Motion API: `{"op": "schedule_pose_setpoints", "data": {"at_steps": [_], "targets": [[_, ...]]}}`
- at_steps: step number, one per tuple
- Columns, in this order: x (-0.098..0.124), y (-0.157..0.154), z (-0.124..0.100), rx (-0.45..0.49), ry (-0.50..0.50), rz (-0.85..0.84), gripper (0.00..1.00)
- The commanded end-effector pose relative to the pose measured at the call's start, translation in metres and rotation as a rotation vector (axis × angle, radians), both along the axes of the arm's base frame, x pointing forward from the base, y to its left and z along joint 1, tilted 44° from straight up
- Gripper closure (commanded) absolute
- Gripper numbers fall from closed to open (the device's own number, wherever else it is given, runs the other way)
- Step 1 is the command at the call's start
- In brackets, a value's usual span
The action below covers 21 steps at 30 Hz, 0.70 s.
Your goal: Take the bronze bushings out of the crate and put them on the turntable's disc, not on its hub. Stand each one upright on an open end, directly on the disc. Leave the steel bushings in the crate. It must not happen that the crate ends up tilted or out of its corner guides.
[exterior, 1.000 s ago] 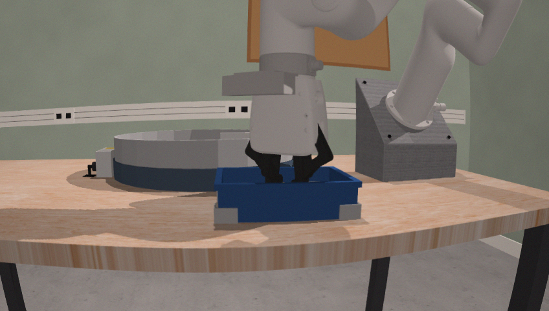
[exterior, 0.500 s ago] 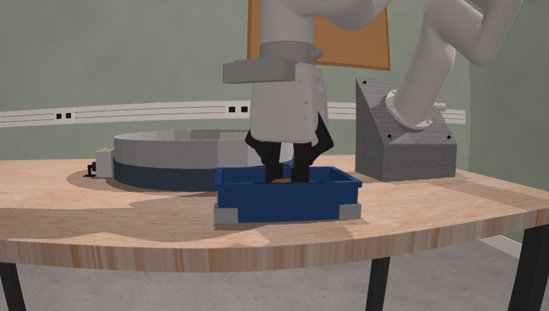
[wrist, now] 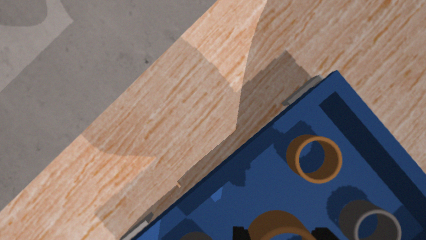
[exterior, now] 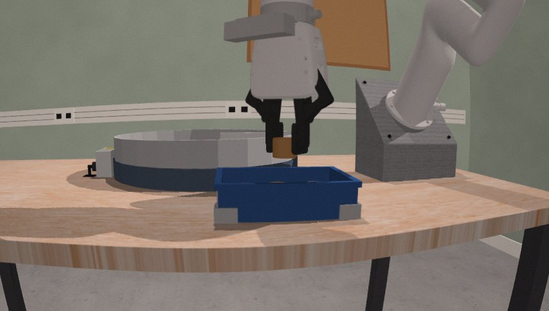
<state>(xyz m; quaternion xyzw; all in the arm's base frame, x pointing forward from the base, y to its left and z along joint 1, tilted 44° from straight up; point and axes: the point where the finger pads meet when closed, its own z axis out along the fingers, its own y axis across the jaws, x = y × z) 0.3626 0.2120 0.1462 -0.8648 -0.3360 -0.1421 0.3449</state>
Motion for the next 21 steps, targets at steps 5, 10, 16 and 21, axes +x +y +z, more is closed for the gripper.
{"op": "schedule_pose_setpoints", "data": {"at_steps": [5, 10, 16, 21], "targets": [[0.001, -0.022, 0.024, 0.001, -0.004, -0.001, 1.0], [0.001, -0.029, 0.031, 0.001, -0.004, -0.001, 1.0], [0.001, -0.03, 0.033, 0.001, -0.004, -0.001, 1.0], [0.001, -0.03, 0.033, 0.001, -0.004, -0.001, 1.0]]}}
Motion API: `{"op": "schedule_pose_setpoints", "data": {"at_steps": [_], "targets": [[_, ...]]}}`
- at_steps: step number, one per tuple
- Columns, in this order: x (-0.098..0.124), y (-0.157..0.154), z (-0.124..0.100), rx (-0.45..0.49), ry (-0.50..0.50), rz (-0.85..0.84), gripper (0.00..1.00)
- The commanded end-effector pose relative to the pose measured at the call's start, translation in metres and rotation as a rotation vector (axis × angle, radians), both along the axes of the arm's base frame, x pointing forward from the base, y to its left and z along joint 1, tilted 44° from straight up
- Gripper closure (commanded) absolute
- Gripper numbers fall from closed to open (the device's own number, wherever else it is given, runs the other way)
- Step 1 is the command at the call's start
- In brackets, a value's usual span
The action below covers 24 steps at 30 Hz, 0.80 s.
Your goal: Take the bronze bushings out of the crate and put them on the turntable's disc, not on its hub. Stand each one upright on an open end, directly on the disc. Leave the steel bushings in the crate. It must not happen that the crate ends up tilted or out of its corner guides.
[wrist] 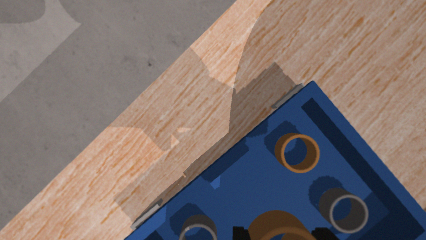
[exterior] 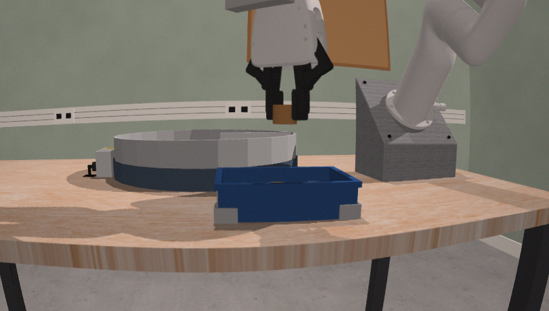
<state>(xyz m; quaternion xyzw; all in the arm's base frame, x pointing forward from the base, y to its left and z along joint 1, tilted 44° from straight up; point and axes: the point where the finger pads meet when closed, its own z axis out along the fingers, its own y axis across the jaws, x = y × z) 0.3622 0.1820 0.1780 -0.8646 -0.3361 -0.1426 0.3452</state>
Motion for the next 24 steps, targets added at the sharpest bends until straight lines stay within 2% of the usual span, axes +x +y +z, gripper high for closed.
{"op": "schedule_pose_setpoints", "data": {"at_steps": [1, 15, 19, 24], "targets": [[0.001, 0.0, 0.001, 0.0, -0.003, -0.001, 1.0], [0.002, -0.006, -0.005, 0.0, -0.003, -0.001, 1.0], [0.004, -0.02, -0.018, 0.0, -0.003, -0.001, 1.0], [0.008, -0.051, -0.047, 0.0, -0.003, -0.001, 1.0]]}}
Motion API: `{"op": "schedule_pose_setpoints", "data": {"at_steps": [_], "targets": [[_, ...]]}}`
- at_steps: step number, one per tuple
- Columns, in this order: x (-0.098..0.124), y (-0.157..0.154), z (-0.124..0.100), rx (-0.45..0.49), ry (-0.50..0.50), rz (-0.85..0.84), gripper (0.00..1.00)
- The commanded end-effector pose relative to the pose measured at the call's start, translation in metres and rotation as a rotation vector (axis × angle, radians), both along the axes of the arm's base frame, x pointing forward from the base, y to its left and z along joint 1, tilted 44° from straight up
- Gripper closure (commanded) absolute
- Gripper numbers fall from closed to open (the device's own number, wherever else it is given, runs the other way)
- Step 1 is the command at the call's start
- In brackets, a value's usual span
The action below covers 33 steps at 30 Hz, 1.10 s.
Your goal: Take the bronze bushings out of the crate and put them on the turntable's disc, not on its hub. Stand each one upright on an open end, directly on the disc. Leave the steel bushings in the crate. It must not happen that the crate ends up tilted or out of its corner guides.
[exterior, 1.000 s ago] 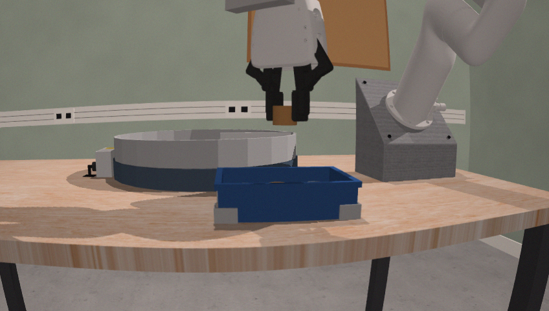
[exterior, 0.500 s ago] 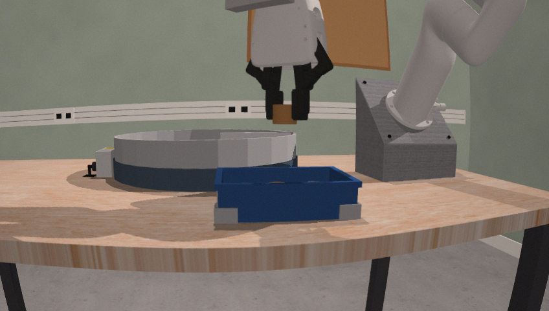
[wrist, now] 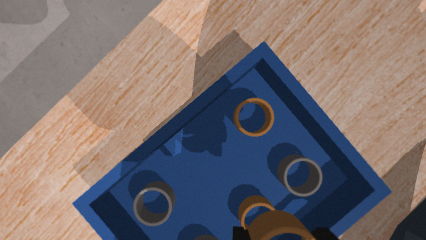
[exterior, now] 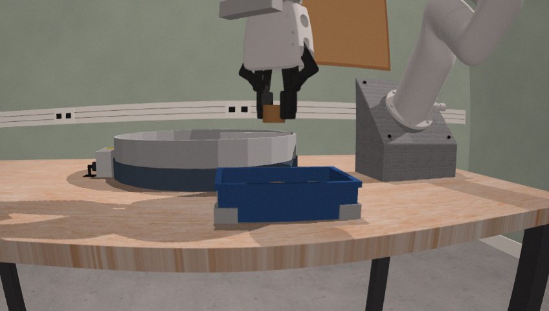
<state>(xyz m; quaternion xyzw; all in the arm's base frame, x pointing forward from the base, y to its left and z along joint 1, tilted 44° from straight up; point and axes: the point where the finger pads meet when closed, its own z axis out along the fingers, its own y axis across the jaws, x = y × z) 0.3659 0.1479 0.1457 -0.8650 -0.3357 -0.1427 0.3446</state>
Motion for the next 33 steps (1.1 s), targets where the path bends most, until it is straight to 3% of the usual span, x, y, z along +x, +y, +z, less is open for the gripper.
{"op": "schedule_pose_setpoints", "data": {"at_steps": [1, 3, 17, 26, 33], "targets": [[0.004, -0.017, -0.015, 0.001, -0.003, 0.0, 1.0], [0.005, -0.024, -0.023, 0.001, -0.003, 0.0, 1.0], [0.02, -0.142, -0.136, 0.001, -0.003, 0.0, 1.0], [0.024, -0.173, -0.165, 0.001, -0.003, 0.0, 1.0], [0.025, -0.179, -0.171, 0.001, -0.003, 0.0, 1.0]]}}
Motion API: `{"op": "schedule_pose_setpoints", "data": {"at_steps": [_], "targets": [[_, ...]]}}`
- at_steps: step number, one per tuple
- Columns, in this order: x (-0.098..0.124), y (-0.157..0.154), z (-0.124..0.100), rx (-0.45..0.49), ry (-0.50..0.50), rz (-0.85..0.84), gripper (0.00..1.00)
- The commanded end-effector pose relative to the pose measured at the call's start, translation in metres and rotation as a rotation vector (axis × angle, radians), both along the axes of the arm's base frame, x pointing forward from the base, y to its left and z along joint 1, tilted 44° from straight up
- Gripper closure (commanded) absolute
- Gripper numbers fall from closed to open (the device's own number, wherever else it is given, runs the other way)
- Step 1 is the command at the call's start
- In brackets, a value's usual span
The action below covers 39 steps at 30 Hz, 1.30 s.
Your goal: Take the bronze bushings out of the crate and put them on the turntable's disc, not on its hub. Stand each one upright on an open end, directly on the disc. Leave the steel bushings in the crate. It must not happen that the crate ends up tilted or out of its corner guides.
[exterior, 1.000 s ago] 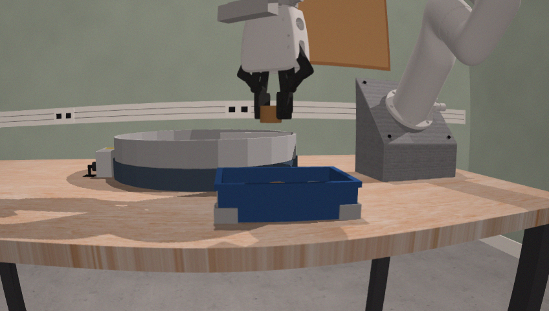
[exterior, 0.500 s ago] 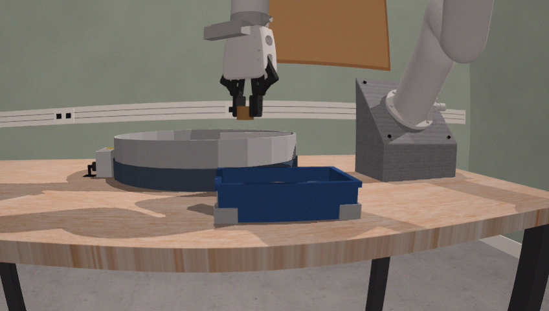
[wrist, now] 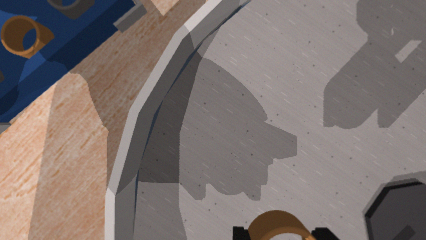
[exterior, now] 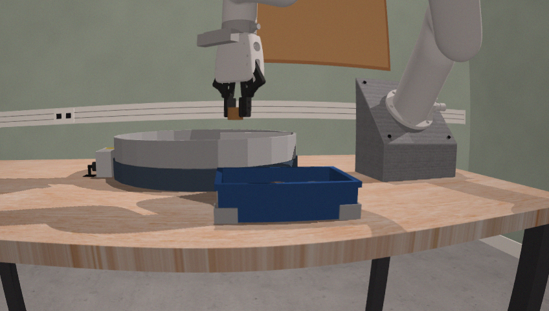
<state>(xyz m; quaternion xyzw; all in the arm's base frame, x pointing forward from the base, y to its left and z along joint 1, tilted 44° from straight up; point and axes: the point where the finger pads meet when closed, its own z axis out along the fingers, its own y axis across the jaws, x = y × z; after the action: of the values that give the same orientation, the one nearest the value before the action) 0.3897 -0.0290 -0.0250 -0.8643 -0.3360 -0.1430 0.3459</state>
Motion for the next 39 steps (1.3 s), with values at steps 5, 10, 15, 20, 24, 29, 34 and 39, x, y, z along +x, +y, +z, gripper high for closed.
{"op": "schedule_pose_setpoints", "data": {"at_steps": [5, 10, 15, 20, 24, 29, 34, 39], "targets": [[0.001, -0.002, 0.0, -0.002, -0.003, -0.001, 1.0], [0.001, -0.002, 0.0, -0.002, -0.003, -0.001, 1.0], [0.002, 0.005, -0.007, -0.002, -0.003, -0.001, 1.0], [0.002, 0.014, -0.017, -0.002, -0.003, -0.001, 1.0], [0.002, 0.015, -0.019, -0.002, -0.003, -0.001, 1.0], [0.002, 0.015, -0.019, -0.002, -0.003, -0.001, 1.0], [0.002, 0.015, -0.019, -0.002, -0.003, -0.001, 1.0], [0.002, 0.016, -0.02, -0.002, -0.003, -0.001, 1.0]]}}
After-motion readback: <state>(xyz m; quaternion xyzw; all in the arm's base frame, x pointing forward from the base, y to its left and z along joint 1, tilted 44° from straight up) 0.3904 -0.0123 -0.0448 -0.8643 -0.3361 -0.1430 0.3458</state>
